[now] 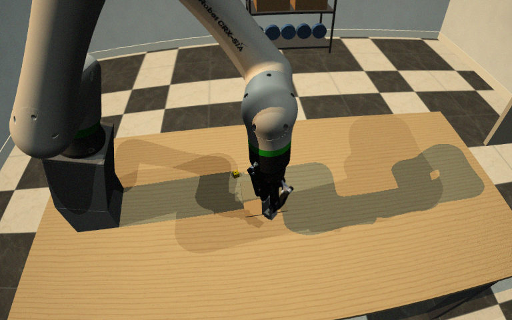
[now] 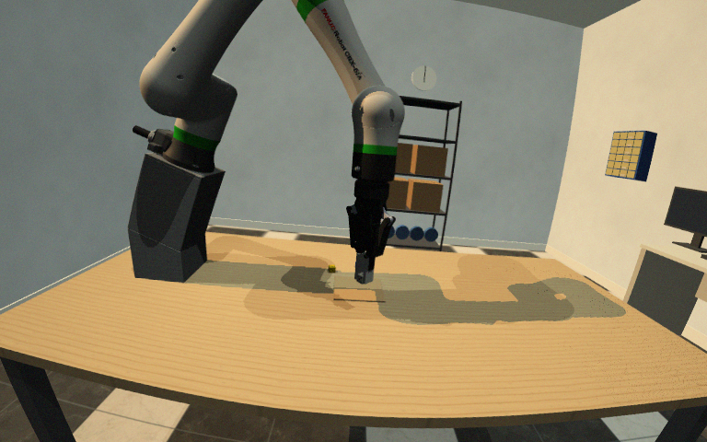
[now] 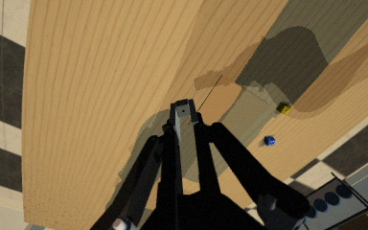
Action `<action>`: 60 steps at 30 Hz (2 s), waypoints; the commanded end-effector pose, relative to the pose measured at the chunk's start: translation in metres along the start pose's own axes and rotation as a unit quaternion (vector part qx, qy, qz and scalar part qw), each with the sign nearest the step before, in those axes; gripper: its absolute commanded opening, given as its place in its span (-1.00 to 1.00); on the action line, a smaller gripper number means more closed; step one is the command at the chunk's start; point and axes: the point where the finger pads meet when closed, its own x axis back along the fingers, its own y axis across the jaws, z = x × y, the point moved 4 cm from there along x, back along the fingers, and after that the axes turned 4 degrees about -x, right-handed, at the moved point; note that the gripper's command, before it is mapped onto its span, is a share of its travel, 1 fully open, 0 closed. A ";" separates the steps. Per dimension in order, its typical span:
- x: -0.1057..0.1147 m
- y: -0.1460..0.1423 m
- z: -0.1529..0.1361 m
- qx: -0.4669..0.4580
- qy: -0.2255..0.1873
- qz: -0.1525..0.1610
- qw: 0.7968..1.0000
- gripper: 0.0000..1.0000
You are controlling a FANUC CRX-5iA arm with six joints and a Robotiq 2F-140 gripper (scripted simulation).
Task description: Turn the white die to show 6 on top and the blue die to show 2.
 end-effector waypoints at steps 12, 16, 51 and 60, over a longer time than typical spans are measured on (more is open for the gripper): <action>-0.006 0.001 0.022 0.000 -0.153 -0.015 0.988 -0.81; -0.007 0.000 0.024 0.000 -0.185 -0.015 0.983 -0.81; -0.028 -0.005 0.059 0.000 -0.509 -0.029 0.861 -0.81; -0.031 -0.005 0.059 0.001 -0.508 -0.032 0.861 -0.81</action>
